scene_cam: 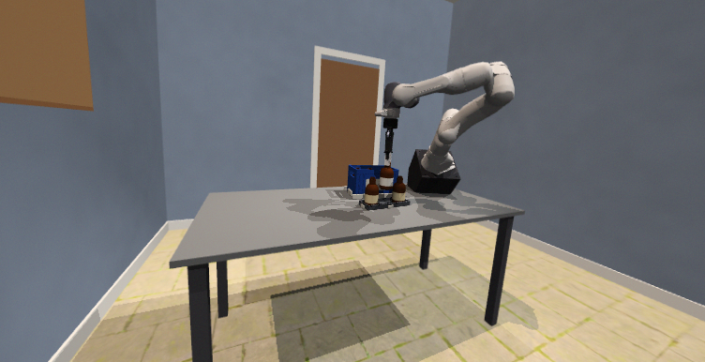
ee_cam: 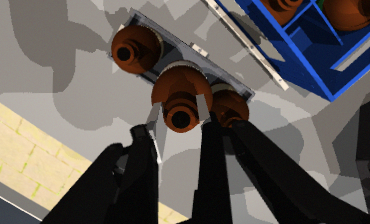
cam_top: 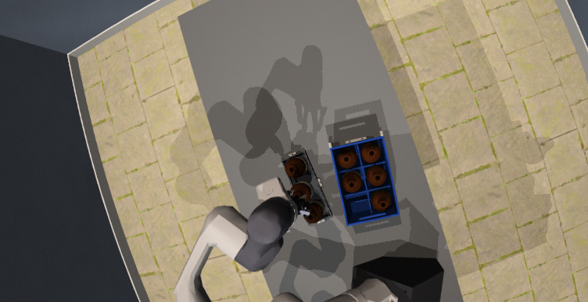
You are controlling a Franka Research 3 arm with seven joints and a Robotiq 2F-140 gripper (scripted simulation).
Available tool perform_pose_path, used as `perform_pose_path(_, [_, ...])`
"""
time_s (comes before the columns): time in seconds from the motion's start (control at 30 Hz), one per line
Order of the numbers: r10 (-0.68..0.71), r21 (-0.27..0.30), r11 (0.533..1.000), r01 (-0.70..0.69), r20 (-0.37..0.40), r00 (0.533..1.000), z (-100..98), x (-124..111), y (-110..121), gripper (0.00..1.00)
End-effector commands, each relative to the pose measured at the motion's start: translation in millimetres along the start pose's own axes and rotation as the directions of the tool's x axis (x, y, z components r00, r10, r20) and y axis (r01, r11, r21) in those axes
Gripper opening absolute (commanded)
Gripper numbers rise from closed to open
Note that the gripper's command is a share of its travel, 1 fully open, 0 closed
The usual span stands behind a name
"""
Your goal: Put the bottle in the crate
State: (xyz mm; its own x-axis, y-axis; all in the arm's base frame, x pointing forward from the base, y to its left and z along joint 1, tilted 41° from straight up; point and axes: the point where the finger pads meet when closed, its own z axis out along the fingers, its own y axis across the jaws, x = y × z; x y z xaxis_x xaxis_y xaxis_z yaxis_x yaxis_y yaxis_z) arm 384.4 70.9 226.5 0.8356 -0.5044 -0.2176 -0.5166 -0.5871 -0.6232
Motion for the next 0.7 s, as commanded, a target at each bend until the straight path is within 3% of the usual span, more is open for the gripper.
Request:
perform_pose_path(0.0, [0.003, 0.000, 1.000, -0.003, -0.003, 1.000, -6.0, 0.9, -0.5, 0.00])
perform_pose_path(0.67, [0.003, 0.000, 1.000, -0.003, -0.003, 1.000, -27.0, 0.8, -0.4, 0.00])
